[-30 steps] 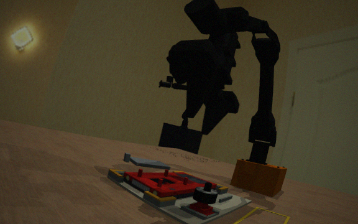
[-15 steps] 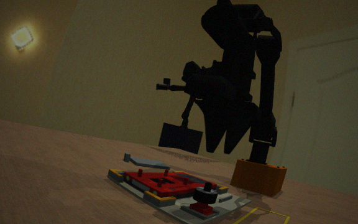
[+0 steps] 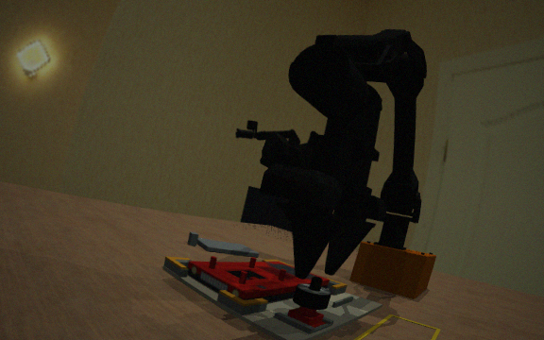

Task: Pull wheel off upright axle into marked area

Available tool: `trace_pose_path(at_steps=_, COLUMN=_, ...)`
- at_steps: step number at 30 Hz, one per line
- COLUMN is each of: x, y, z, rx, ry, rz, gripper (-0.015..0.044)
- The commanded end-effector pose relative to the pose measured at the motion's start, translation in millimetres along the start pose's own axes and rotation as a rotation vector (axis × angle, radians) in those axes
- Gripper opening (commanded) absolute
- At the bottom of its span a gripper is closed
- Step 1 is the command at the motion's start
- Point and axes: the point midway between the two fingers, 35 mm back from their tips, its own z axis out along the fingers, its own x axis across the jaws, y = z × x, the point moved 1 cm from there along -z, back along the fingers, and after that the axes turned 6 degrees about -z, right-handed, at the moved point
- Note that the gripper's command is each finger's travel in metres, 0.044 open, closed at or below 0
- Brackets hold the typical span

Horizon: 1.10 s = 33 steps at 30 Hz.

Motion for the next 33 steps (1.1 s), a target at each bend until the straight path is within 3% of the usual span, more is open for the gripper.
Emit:
trace_pose_path(at_steps=1, x=-6.0, y=-1.0, z=27.7, rx=-0.005, ry=-0.022, rz=0.000, gripper=0.0300)
trace_pose_path(at_steps=5, x=-6.0, y=-1.0, z=27.7, rx=-0.005, ry=-0.022, rz=0.000, gripper=0.0300)
trace_pose_path(at_steps=9, x=-6.8, y=-1.5, z=24.1, rx=0.000, ry=-0.029, rz=-0.003, gripper=0.0195)
trace_pose_path(at_steps=17, x=-6.8, y=-1.5, z=24.1, rx=0.000, ry=-0.029, rz=-0.003, gripper=0.0142)
trace_pose_path(at_steps=23, x=-6.7, y=-1.5, z=23.0, rx=0.000, ry=-0.028, rz=-0.003, gripper=0.0000)
trace_pose_path(at_steps=33, x=-6.4, y=-1.5, z=19.8, rx=0.000, ry=-0.028, rz=-0.003, gripper=0.0000)
